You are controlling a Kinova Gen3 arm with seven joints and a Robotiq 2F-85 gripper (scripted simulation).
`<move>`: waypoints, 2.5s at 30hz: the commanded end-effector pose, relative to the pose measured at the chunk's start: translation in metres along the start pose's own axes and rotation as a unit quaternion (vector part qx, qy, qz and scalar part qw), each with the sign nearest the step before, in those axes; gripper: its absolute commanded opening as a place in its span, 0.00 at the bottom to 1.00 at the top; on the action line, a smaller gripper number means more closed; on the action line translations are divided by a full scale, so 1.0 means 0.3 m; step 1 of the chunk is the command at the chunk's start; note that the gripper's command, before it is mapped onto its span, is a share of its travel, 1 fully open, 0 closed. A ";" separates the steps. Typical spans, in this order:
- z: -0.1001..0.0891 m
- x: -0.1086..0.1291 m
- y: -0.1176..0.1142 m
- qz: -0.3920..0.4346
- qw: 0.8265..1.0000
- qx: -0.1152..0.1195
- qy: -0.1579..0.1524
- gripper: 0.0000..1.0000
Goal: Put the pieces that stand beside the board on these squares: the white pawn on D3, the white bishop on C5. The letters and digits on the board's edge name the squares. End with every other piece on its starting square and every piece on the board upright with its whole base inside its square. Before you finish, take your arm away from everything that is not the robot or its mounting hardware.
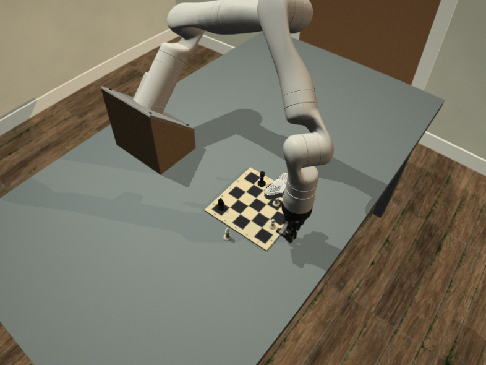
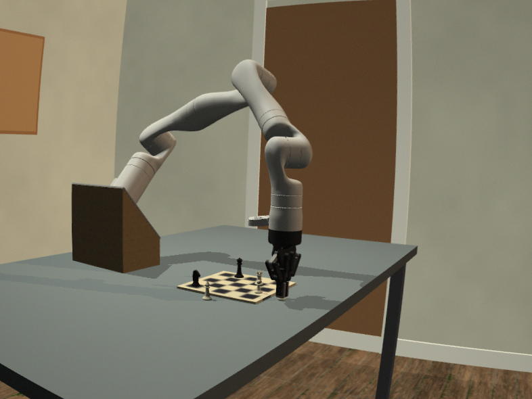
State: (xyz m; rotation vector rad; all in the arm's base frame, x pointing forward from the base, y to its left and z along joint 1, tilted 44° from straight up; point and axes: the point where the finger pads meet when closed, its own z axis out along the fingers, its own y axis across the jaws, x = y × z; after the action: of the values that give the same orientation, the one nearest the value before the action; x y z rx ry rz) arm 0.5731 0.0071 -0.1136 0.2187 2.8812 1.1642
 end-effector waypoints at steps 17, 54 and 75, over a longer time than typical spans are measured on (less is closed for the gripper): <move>-0.250 0.000 0.000 0.000 1.000 0.000 0.000 0.00; -0.348 0.257 0.140 -0.017 1.000 -0.007 -0.003 0.00; -0.356 0.477 0.225 -0.030 1.000 0.000 0.000 0.00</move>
State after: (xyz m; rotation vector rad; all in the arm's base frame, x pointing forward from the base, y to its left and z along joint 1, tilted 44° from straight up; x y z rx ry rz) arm 0.4307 0.0028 0.0133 0.1286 2.8682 1.1575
